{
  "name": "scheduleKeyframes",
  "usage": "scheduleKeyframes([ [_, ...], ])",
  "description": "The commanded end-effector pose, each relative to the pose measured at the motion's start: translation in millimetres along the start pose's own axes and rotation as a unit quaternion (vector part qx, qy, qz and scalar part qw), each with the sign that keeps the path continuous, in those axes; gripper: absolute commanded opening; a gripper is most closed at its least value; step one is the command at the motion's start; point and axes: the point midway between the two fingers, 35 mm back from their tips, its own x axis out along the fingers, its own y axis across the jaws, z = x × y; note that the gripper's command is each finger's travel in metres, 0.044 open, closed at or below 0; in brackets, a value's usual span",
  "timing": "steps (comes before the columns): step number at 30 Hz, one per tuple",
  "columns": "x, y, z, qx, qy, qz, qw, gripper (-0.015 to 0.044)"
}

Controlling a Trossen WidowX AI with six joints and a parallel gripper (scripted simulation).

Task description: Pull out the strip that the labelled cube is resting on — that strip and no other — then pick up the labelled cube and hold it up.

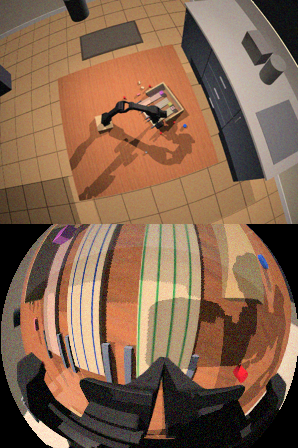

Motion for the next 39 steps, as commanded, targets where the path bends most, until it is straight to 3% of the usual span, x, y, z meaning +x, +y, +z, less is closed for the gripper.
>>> scheduleKeyframes([
  [1,4.7,-0.7,-0.1,-0.001,0.003,0.0,1.0,0.0],
  [39,6.7,1.5,-47.3,-0.001,0.005,0.0,1.0,0.0],
])
